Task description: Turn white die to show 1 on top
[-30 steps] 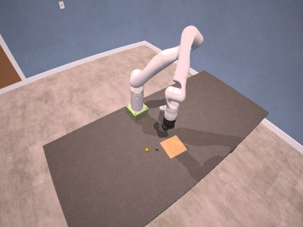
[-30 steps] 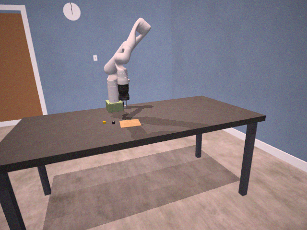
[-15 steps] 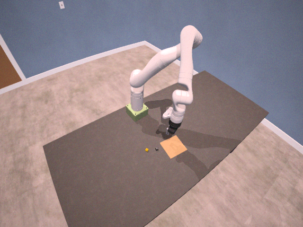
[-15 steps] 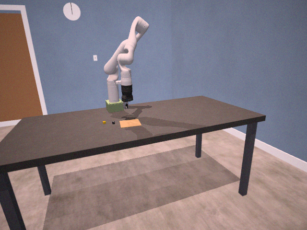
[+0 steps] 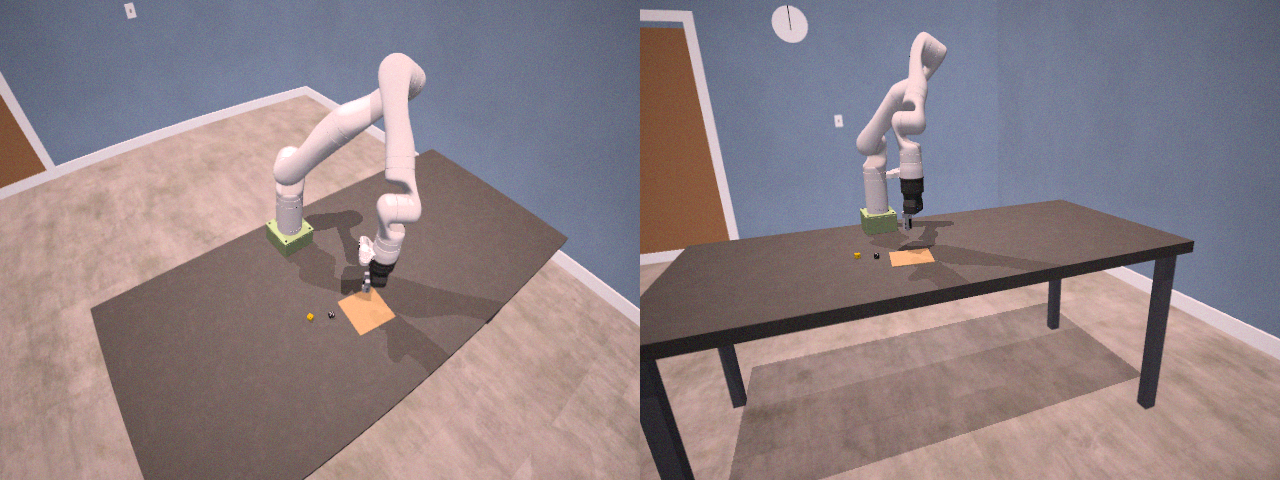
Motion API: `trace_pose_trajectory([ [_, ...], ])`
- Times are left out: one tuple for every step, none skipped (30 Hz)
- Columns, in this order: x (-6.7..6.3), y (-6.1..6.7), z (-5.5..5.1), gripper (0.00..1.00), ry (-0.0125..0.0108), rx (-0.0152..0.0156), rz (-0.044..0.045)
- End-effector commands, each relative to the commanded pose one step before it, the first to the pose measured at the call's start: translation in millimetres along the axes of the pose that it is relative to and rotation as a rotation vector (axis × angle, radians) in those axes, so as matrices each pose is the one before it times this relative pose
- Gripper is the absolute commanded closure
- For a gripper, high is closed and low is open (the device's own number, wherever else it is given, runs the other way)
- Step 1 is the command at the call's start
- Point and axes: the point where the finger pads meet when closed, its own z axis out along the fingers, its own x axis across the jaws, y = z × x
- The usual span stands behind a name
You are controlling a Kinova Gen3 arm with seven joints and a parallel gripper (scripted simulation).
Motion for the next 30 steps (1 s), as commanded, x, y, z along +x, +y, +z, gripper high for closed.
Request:
trace_pose_trajectory([
  [-8.97, 10.61, -4.91, 0.66, -0.01266, -0.02029, -0.05903],
  [-1.46, 1.87, -0.25, 0.66, -0.00145, -0.00141, -0.02497],
  [-1.37, 1.69, -0.24, 0.66, -0.00138, -0.00129, -0.02264],
  [-1.26, 1.51, -0.22, 0.66, -0.00128, -0.00116, -0.02032],
  [-1.15, 1.34, -0.2, 0.66, -0.00118, -0.00104, -0.01802],
  [-1.03, 1.17, -0.18, 0.66, -0.00106, -0.00091, -0.01578],
  [-0.9, 1.0, -0.16, 0.66, -0.00094, -0.00078, -0.0136],
  [0.0, 0.0, 0.0, 0.66, 0.0, 0.0, 0.0],
  [0.0, 0.0, 0.0, 0.66, 0.0, 0.0, 0.0],
  [-0.78, 0.85, -0.13, 0.66, -0.00081, -0.00066, -0.0115],
  [-0.65, 0.7, -0.11, 0.66, -0.00068, -0.00055, -0.00951],
  [-0.53, 0.56, -0.09, 0.66, -0.00055, -0.00044, -0.00764],
  [-0.41, 0.43, -0.07, 0.66, -0.00043, -0.00034, -0.00592],
  [-0.31, 0.32, -0.05, 0.66, -0.00032, -0.00025, -0.00438],
  [-0.21, 0.22, -0.04, 0.66, -0.00022, -0.00017, -0.00302],
  [-0.13, 0.14, -0.02, 0.66, -0.00014, -0.00011, -0.00189],
  [-0.07, 0.07, -0.01, 0.66, -0.00007, -0.00006, -0.001],
  [-0.03, 0.03, 0.0, 0.66, -0.00003, -0.00002, -0.00038],
  [0.0, 0.0, 0.0, 0.66, 0.0, 0.0, -0.00006],
  [0.0, 0.0, 0.0, 0.66, 0.0, -0.00002, 0.0],
  [0.0, 0.0, 0.0, 0.66, 0.00002, -0.00013, 0.0],
  [0.01, 0.0, 0.01, 0.66, 0.00005, -0.00034, 0.0],
  [0.01, 0.0, 0.02, 0.66, 0.0001, -0.00065, -0.00001],
  [0.02, -0.01, 0.04, 0.66, 0.00016, -0.00105, -0.00001],
  [0.0, 0.0, 0.0, 0.66, 0.0, 0.0, 0.0],
  [0.0, 0.0, 0.0, 0.66, 0.0, 0.0, 0.0],
  [0.03, -0.01, 0.05, 0.66, 0.00023, -0.00152, -0.00002],
  [0.04, -0.01, 0.07, 0.66, 0.00031, -0.00207, -0.00002],
  [0.05, -0.02, 0.09, 0.66, 0.00039, -0.00268, -0.00002],
  [0.06, -0.02, 0.1, 0.66, 0.00046, -0.00334, -0.00003],
])
